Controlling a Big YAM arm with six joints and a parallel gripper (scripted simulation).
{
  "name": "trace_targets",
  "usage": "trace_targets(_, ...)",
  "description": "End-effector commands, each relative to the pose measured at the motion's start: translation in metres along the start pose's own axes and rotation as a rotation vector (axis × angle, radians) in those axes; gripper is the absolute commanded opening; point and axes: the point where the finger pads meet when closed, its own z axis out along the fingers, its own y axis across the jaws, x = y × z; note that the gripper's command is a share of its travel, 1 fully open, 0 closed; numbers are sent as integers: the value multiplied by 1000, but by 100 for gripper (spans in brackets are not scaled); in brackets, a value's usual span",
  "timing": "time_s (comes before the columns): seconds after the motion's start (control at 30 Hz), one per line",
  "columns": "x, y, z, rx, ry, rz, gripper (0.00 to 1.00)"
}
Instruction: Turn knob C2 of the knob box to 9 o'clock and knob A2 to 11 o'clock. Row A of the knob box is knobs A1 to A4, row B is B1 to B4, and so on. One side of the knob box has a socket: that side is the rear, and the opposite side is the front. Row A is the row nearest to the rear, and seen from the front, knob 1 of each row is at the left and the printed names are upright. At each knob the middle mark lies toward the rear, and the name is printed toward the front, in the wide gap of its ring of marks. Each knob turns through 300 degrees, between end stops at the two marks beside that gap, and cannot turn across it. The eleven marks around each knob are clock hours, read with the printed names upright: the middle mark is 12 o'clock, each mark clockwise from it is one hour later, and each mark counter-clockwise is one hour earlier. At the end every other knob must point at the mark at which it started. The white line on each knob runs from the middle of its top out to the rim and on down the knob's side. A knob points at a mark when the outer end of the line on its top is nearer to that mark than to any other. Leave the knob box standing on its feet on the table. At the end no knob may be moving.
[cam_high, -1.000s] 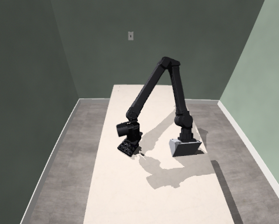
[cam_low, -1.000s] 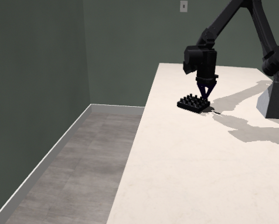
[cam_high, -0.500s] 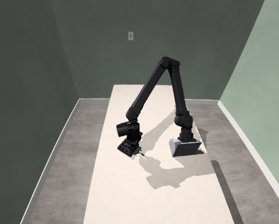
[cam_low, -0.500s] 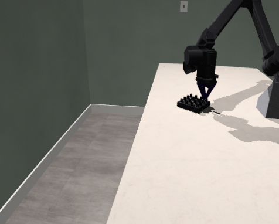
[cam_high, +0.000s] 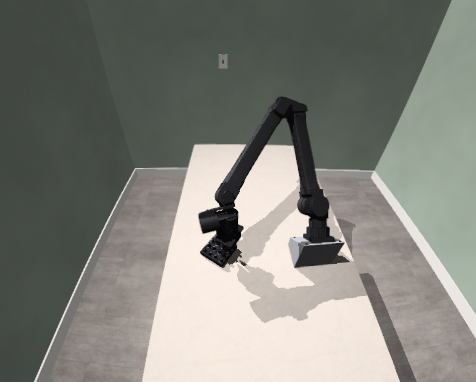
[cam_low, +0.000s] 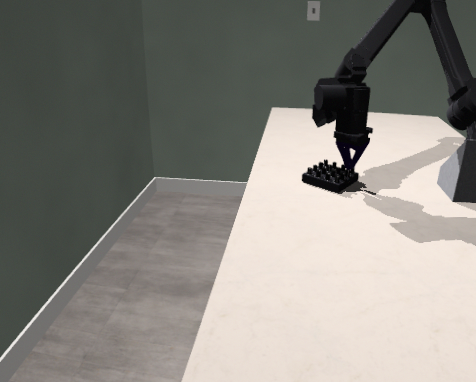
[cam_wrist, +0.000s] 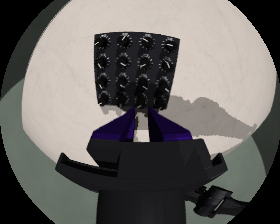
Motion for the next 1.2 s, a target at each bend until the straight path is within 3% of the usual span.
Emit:
trace_targets(0.0,-12,14,-8,-23,-27,18,18)
trace_targets(0.87,-12,13,-7,-23,-27,19,18)
trace_targets(1.17,-1,1,9,1,0,1,18)
